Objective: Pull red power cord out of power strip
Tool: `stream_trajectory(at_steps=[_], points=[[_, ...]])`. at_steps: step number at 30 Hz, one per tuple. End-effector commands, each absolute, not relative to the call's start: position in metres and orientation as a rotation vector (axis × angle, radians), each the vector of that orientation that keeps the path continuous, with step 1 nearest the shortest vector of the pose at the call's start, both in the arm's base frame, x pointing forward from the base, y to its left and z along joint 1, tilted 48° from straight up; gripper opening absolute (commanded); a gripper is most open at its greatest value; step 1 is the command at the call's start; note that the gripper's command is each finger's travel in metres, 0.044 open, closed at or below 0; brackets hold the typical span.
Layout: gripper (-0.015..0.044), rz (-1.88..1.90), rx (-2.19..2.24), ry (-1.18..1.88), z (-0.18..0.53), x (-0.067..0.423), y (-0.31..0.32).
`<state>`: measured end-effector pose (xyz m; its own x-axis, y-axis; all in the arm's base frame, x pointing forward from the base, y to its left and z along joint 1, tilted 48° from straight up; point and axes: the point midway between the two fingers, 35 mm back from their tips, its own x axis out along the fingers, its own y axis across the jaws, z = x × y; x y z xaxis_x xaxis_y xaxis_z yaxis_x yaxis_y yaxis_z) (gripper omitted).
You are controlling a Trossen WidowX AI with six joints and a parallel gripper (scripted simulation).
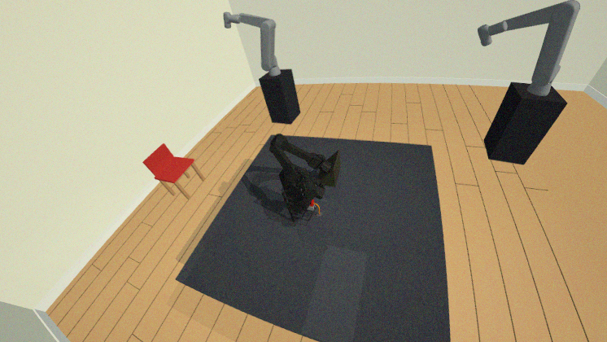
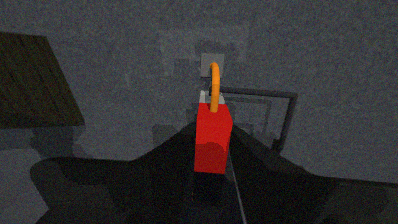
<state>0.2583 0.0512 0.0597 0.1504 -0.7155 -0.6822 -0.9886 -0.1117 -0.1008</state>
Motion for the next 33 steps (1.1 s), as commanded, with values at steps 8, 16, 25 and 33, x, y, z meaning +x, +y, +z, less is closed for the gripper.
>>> stream_trajectory(at_steps=[8,16,25,33], points=[[0.0,0.649,-1.888,1.619,0.059,0.259,0.052],[0.0,0.651,-1.888,1.619,0.051,0.26,0.061],[0.0,0.653,-1.889,1.618,0.041,0.261,0.072],[0.0,0.654,-1.89,1.618,0.033,0.26,0.082]])
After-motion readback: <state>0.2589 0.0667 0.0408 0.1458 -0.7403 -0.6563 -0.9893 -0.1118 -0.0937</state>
